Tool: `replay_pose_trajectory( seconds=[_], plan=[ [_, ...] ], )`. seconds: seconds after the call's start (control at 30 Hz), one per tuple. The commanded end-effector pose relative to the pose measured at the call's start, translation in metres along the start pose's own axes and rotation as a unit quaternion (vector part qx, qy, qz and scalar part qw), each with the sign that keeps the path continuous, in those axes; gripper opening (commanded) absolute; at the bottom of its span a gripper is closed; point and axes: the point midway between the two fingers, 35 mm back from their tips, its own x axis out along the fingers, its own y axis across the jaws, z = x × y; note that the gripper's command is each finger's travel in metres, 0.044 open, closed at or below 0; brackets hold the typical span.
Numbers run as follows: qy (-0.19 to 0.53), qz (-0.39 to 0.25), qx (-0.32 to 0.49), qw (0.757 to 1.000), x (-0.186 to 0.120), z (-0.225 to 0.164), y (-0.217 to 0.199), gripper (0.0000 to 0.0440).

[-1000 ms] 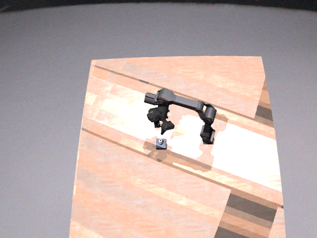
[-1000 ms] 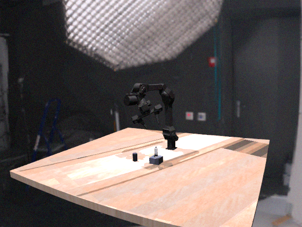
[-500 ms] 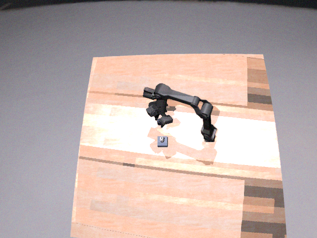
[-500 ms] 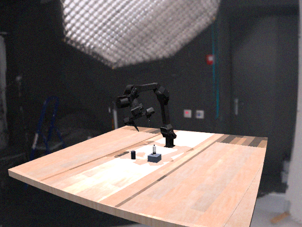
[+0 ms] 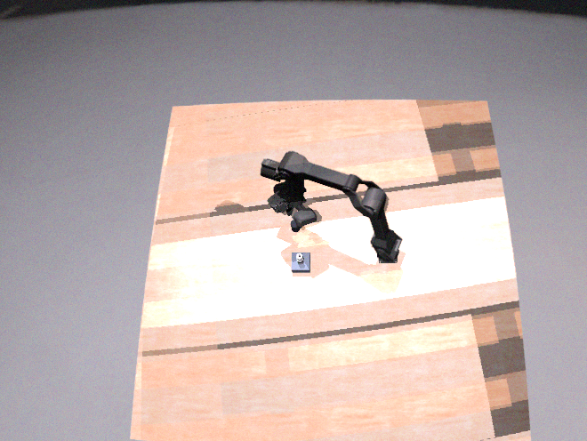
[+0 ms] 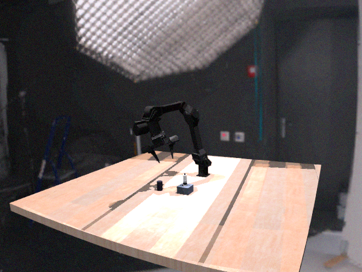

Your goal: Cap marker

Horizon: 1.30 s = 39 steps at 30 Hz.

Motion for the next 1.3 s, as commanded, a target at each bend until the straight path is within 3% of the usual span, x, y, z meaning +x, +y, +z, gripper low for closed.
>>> replay_pose_trajectory(
  seconds=[0.0,1.27],
  plan=[
    [0.012,-0.008,-0.002,1.0,0.002,-0.003,-0.009,0.0322],
    [0.16,-0.044,-0.081,0.983,0.069,-0.023,-0.065,0.0291]
  ],
)
